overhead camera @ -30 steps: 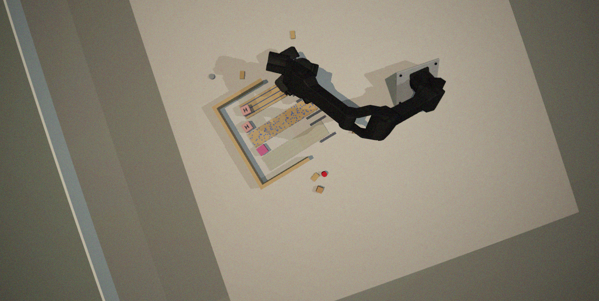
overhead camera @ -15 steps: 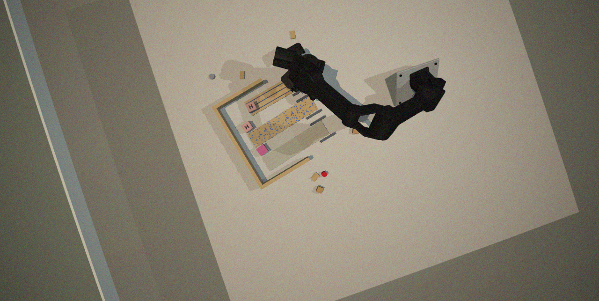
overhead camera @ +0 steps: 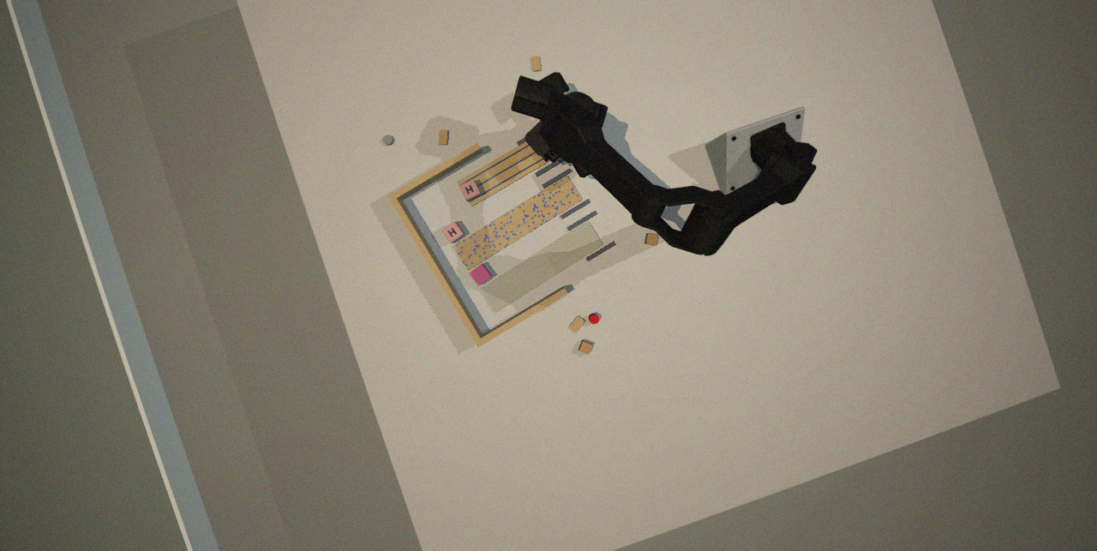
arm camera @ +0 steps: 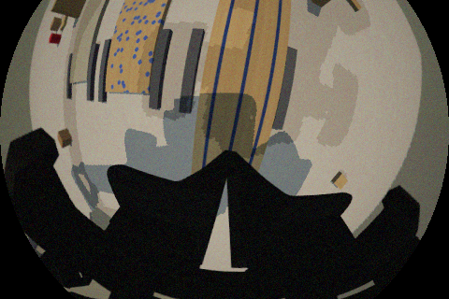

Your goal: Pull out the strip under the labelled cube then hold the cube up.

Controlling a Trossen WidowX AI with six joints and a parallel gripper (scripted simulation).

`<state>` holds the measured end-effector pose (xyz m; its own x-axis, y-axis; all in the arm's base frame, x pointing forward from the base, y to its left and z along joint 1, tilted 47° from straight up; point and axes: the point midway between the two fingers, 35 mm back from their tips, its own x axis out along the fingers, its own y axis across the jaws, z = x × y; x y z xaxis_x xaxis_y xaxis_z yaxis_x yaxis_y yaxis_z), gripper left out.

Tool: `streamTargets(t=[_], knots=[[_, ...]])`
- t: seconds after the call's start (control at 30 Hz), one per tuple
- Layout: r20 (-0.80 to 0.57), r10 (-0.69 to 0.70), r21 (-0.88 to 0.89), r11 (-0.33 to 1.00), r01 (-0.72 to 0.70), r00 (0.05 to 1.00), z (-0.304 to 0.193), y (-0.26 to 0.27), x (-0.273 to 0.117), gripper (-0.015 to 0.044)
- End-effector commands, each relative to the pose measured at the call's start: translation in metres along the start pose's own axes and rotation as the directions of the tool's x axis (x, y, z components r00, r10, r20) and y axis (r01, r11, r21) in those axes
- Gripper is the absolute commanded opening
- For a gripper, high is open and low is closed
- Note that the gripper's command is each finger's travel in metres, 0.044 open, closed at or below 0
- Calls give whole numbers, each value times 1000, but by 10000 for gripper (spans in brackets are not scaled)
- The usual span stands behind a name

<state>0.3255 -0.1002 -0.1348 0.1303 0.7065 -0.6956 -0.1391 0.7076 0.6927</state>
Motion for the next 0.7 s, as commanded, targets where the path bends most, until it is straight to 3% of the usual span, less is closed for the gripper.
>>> streamTargets(t=[0.0,0.67], knots=[[-28,7,8,1000,-7,1000,-14,2,7,0],[-29,6,9,1000,-6,1000,-46,1,6,0]])
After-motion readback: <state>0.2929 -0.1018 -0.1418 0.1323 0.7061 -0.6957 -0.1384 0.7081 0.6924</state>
